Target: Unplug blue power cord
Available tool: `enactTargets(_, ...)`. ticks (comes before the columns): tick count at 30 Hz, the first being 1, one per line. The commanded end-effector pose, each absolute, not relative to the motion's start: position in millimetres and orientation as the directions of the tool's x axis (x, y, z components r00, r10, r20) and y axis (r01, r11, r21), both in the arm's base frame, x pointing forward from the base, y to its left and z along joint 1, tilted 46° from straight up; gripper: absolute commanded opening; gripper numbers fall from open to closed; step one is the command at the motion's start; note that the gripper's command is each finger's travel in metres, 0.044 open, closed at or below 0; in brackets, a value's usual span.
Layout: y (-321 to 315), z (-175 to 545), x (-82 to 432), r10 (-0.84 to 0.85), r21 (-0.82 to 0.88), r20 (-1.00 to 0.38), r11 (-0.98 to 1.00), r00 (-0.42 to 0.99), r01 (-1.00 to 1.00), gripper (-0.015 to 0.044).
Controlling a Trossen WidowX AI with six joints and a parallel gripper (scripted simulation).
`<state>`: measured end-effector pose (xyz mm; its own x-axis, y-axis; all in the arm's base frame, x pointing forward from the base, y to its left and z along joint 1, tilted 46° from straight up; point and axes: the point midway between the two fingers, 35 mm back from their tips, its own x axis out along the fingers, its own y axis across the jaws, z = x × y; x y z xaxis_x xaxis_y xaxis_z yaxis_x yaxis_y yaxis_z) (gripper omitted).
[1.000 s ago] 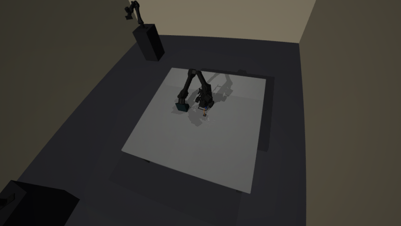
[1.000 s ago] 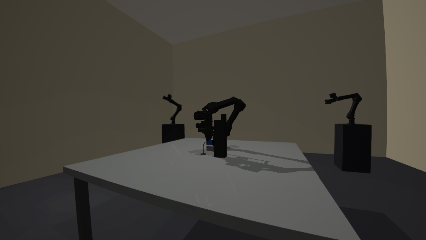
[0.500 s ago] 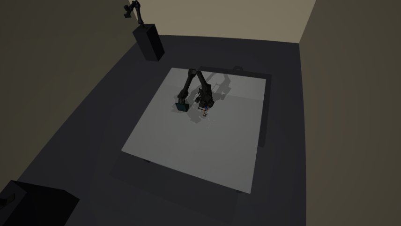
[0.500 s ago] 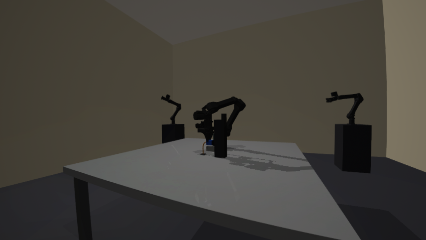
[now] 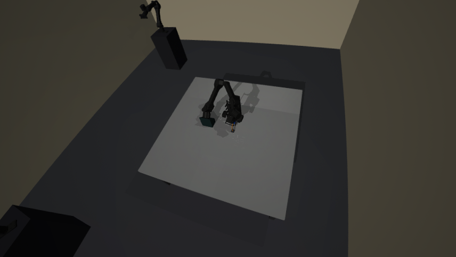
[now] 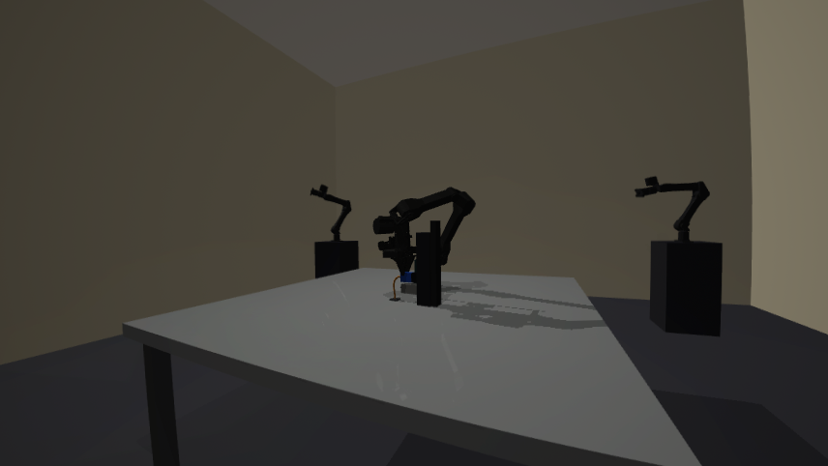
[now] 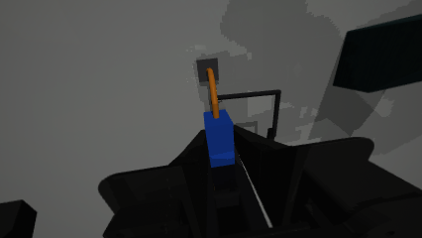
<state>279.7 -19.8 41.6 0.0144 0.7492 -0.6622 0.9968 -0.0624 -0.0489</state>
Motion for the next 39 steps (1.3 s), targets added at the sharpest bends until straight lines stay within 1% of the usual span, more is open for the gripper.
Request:
enactTargets(1,-45.8,23.5,276.9,0.704,-0.055,-0.710,-0.074,0.013,0.996,0.0000)
enactTargets(10,-57.6,15.0,274.2,0.703,-0.055,-0.711,-0.076,0.014,0.996,0.0000)
enactTargets(11,-49.9,18.9,274.1,0.705,-0.061,-0.709,-0.074,0.009,0.995,0.0026)
enactTargets(16,-49.9,18.9,274.1,0.705,-0.061,-0.709,-0.074,0.009,0.995,0.0157)
enactTargets(39,-51.5,29.4,274.7,0.706,-0.056,-0.708,-0.078,0.015,0.995,0.0160)
